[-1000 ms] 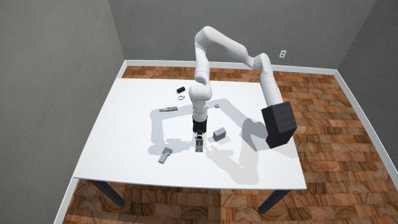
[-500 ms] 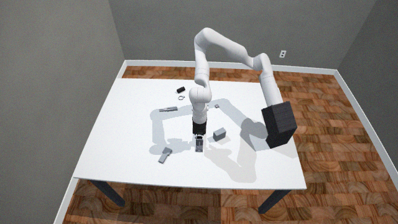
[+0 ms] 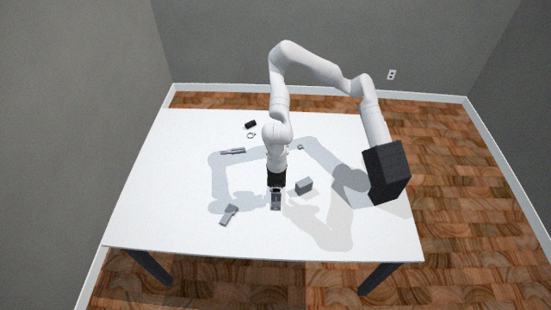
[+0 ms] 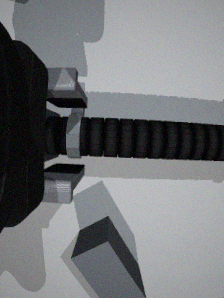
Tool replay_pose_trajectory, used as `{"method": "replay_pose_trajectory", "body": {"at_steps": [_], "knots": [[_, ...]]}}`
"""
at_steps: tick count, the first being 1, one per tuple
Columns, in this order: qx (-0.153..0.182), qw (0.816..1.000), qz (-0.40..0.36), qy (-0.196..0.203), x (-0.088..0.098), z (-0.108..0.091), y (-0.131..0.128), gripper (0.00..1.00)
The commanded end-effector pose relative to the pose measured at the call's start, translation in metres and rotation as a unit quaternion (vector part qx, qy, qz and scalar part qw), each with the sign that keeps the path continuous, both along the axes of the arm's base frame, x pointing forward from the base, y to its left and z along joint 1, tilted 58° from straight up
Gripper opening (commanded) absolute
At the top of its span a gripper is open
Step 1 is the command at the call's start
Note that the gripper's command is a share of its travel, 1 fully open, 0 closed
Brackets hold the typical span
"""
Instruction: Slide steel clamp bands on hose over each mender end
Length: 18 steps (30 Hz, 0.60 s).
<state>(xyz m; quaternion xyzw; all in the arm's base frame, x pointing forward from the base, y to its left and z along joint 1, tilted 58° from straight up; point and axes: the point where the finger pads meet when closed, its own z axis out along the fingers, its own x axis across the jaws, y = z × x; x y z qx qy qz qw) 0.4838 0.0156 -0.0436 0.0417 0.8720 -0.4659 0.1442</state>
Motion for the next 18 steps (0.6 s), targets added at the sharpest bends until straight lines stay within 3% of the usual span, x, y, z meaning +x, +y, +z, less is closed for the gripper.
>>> {"method": "replay_pose_trajectory", "body": {"at_steps": [1, 18], "knots": [[0.001, 1.000, 0.001, 0.000, 0.000, 0.000, 0.001, 0.86], [0.001, 1.000, 0.001, 0.000, 0.004, -0.010, -0.015, 0.86]]}}
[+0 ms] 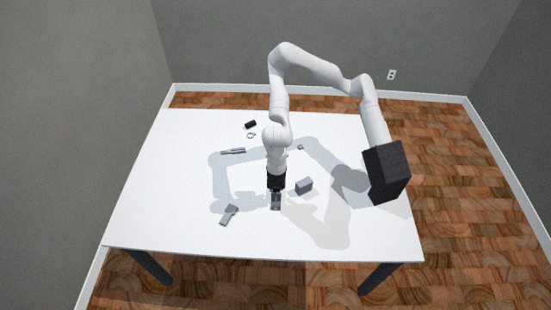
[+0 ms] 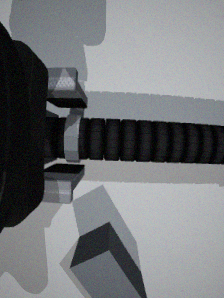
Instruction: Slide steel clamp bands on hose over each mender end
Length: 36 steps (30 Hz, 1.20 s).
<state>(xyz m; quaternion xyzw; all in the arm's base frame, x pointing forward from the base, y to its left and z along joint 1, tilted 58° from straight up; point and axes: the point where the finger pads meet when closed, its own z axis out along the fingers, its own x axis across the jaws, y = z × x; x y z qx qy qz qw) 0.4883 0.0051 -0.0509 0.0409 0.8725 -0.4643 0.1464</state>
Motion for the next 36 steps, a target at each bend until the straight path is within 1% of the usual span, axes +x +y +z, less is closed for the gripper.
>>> {"method": "replay_pose_trajectory", "body": {"at_steps": [1, 13, 24, 25, 36], "knots": [[-0.001, 1.000, -0.001, 0.001, 0.000, -0.003, -0.006, 0.86], [-0.001, 1.000, -0.001, 0.001, 0.003, -0.010, -0.016, 0.86], [-0.001, 1.000, -0.001, 0.001, 0.003, -0.011, -0.017, 0.86], [-0.001, 1.000, -0.001, 0.001, 0.003, -0.011, -0.017, 0.75], [-0.001, 1.000, -0.001, 0.001, 0.003, -0.011, -0.017, 0.75]]}}
